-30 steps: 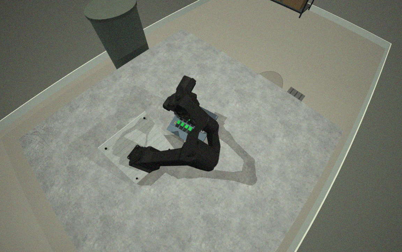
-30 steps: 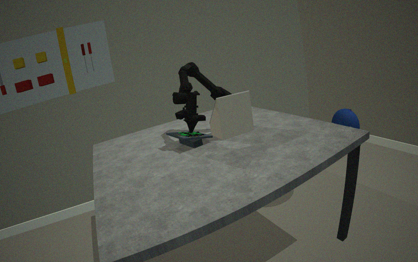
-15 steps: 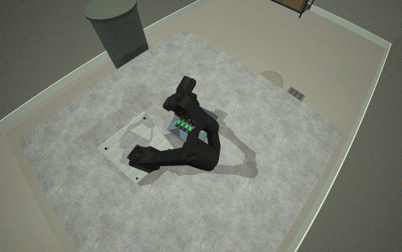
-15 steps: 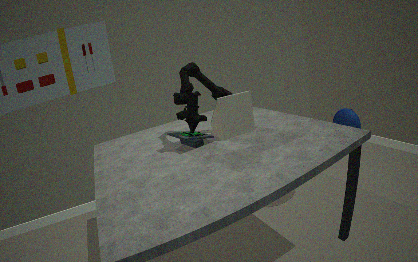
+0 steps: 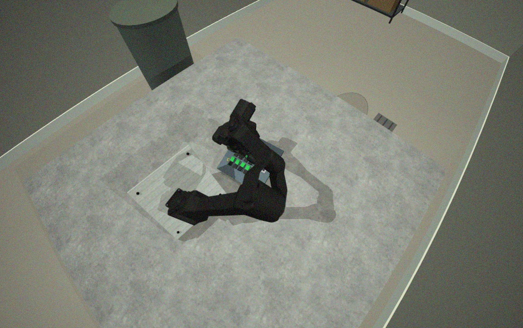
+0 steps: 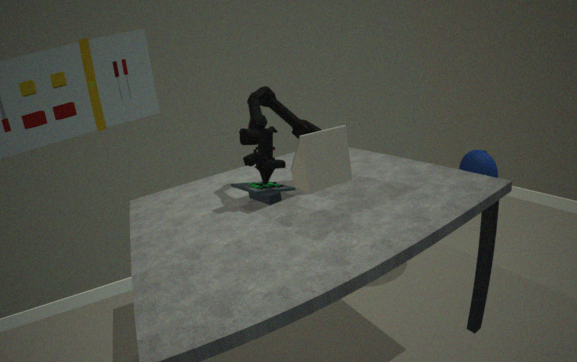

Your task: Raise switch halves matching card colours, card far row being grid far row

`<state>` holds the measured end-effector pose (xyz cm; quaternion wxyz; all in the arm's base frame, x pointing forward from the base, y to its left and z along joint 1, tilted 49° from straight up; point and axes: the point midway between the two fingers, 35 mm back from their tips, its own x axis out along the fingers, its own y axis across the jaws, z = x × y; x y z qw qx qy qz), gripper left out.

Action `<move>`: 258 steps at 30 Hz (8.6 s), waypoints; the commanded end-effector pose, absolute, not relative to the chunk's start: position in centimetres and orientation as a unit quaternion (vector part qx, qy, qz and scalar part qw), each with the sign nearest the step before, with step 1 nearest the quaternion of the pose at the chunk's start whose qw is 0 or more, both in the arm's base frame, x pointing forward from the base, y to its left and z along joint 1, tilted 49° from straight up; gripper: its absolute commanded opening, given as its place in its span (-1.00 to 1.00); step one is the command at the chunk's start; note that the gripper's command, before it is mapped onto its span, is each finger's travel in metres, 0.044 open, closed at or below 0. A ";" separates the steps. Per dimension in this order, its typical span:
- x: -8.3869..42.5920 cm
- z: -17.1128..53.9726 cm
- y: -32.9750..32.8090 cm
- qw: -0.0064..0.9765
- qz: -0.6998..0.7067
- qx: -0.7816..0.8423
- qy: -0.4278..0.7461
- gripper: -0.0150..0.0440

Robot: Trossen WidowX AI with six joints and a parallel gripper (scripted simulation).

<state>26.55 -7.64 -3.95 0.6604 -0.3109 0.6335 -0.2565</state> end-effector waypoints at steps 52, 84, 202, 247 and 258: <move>20.5 -1.6 -9.0 0.674 -0.248 -0.322 0.617 -0.49; 20.6 -2.1 -9.7 0.674 -0.248 -0.322 0.617 -0.49; 22.8 -0.5 -11.0 0.658 -0.257 -0.316 0.634 -0.49; 23.0 3.1 -5.7 0.666 -0.251 -0.318 0.626 -0.49; 25.0 1.6 -3.4 0.667 -0.252 -0.317 0.625 -0.49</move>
